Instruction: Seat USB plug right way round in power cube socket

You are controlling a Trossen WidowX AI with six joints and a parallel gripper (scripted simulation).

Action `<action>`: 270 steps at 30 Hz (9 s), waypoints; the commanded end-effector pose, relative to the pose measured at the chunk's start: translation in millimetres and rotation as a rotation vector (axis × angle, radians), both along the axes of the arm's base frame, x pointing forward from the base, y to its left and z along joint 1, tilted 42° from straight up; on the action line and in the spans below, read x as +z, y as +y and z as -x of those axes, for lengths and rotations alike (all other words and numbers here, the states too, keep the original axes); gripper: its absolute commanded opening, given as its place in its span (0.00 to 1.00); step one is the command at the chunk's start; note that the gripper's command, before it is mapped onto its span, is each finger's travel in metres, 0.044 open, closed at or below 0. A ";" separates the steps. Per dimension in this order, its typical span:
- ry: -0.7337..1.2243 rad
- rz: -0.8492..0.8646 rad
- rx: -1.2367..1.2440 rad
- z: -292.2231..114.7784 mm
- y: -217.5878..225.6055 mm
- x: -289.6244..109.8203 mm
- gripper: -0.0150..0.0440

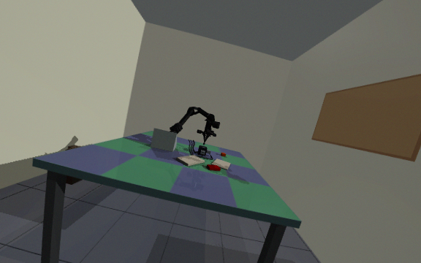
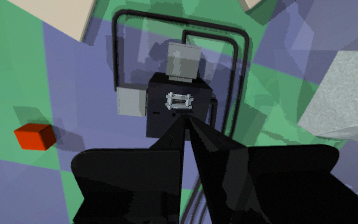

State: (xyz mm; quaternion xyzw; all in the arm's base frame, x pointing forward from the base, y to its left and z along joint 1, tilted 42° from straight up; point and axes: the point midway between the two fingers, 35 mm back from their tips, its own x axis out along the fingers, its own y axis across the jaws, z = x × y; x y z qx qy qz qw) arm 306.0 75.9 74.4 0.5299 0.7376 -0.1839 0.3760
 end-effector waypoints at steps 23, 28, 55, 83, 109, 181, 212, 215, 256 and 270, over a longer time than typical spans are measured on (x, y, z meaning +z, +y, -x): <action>-0.424 -0.103 0.496 0.4 0.2 -0.3 0.25; -0.508 -0.124 0.594 0.4 0.2 -0.3 0.25; -0.963 -0.234 1.124 0.4 0.2 -0.3 0.25; -1.435 -0.349 1.673 0.4 0.2 -0.4 0.25; -1.873 -0.456 2.183 0.5 0.2 -0.4 0.25; -1.957 -0.481 2.222 1.3 7.1 -2.6 0.25; -1.982 -0.490 2.219 1.8 11.1 -4.0 0.25; -1.984 -0.491 2.218 1.8 11.4 -4.2 0.25; -2.005 -0.499 2.215 2.5 15.9 -6.7 0.25; -2.005 -0.499 2.215 2.7 17.0 -7.9 0.25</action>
